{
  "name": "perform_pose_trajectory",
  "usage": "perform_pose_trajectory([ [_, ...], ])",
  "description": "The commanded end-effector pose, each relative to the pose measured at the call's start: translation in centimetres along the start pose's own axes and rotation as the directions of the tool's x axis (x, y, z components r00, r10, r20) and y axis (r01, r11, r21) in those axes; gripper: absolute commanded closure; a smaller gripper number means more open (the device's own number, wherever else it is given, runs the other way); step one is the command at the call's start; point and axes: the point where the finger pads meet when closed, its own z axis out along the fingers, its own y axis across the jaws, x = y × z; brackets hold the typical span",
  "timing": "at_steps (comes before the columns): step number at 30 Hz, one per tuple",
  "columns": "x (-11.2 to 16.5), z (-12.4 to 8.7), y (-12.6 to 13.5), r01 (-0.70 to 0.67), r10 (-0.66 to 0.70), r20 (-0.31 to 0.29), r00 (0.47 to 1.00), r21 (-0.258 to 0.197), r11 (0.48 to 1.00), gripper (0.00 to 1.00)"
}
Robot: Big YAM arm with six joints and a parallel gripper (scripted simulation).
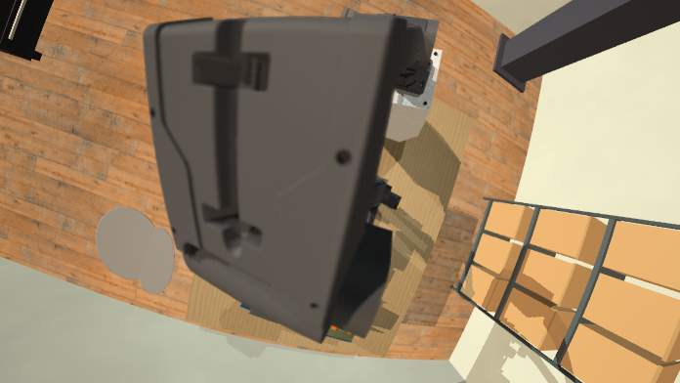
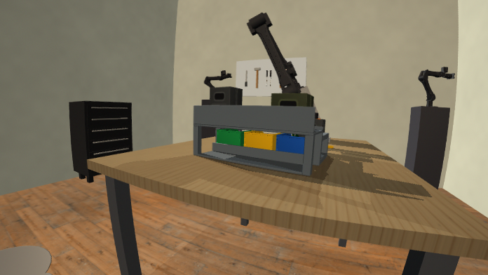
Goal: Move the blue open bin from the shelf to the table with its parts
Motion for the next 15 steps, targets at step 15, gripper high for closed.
perform_pose_trajectory([
  [15, 0.35, -0.46, -0.87, -0.006, 0.006, 0.0, 1.0, 0.014, 1.0, 0.57],
])
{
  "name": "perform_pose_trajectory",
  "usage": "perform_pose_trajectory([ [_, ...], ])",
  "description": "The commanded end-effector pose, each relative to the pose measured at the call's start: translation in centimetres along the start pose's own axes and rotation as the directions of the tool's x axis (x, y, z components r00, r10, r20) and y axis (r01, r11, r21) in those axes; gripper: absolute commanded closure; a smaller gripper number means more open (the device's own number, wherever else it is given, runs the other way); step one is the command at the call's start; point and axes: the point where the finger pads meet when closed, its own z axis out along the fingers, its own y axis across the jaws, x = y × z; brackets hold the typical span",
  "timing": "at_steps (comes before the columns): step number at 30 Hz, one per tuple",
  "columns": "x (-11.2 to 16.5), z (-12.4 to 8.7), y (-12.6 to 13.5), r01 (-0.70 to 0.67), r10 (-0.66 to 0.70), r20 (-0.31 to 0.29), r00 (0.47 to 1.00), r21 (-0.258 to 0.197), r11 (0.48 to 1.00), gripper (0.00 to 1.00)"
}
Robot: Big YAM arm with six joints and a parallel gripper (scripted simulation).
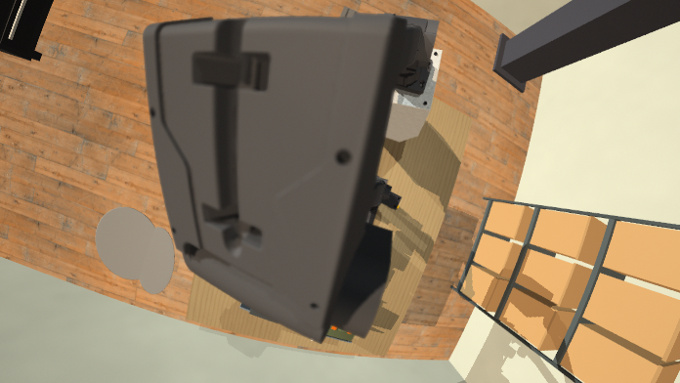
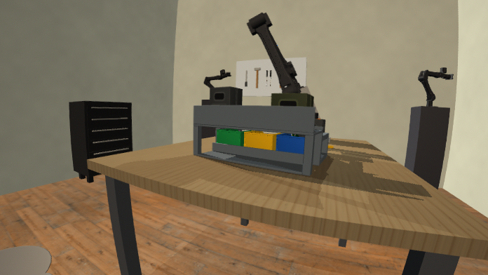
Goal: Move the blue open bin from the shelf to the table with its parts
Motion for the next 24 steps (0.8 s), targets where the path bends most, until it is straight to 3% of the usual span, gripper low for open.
perform_pose_trajectory([
  [1, 0.3, -0.5, -0.9, -0.006, 0.006, 0.0, 1.0, 0.014, 1.0, 0.57],
  [10, -0.1, -2.2, -0.1, 0.004, -0.004, 0.0, 1.0, 0.009, 1.0, 0.57],
  [24, -0.2, -6.7, -0.3, 0.002, -0.002, 0.001, 1.0, 0.012, 1.0, 0.57],
])
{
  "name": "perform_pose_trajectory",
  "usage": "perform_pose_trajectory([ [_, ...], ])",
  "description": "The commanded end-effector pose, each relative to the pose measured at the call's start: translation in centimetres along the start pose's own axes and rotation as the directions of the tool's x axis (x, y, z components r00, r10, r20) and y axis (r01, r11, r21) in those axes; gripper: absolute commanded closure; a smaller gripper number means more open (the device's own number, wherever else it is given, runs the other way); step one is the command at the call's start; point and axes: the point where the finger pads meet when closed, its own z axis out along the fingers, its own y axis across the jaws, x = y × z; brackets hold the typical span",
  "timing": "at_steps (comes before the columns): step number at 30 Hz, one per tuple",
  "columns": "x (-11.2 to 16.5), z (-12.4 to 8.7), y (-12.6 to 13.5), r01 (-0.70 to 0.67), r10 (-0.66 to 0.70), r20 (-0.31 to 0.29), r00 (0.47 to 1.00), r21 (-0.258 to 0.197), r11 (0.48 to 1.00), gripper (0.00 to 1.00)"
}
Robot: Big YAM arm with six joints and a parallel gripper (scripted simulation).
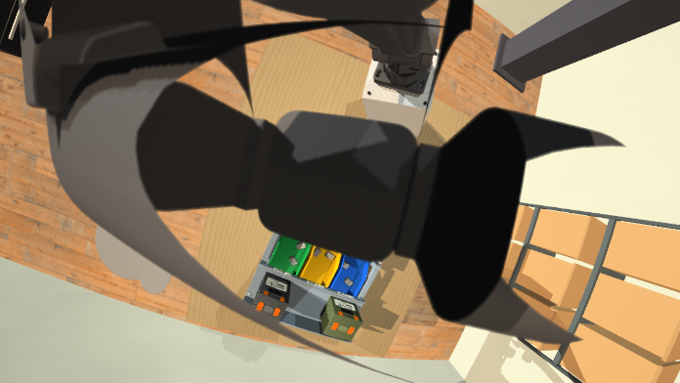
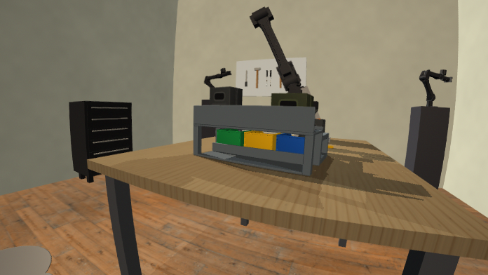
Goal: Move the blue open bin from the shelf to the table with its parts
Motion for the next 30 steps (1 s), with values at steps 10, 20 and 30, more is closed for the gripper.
perform_pose_trajectory([
  [10, -0.3, -4.7, 0.2, -0.008, 0.008, 0.001, 1.0, 0.004, 1.0, 0.57],
  [20, -0.3, -5.4, 0.3, -0.007, 0.007, 0.002, 1.0, 0.003, 1.0, 0.57],
  [30, -0.4, -5.0, 0.7, -0.003, 0.003, -0.002, 1.0, -0.007, 1.0, 1.0],
])
